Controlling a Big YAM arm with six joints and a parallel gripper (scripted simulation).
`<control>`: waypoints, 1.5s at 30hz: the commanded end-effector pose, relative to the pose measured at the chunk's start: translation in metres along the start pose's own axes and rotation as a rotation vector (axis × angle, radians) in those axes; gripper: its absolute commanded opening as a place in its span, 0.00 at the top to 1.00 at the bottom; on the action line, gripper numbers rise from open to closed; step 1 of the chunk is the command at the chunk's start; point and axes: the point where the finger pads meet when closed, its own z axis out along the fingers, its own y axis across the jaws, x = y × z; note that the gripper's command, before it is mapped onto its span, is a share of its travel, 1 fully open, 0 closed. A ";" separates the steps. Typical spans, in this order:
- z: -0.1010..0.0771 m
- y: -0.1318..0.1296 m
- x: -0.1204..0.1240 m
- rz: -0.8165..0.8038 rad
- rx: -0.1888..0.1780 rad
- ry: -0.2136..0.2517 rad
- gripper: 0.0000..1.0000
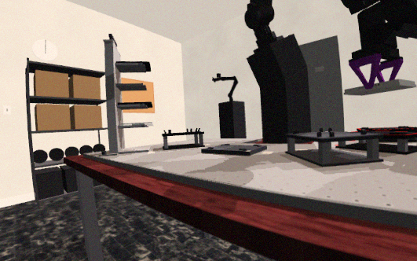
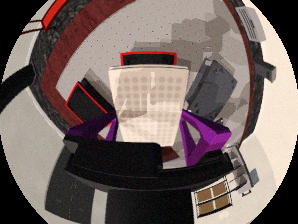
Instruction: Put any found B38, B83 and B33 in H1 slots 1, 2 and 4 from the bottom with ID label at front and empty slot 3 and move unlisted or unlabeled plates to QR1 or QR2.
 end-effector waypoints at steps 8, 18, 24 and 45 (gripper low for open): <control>0.027 -0.005 -0.004 0.006 -0.002 -0.005 0.14; 0.036 -0.008 -0.001 0.004 -0.002 -0.002 0.14; 0.034 -0.002 -0.005 0.001 -0.001 -0.010 0.14; 0.037 -0.007 -0.006 0.010 -0.002 0.001 0.14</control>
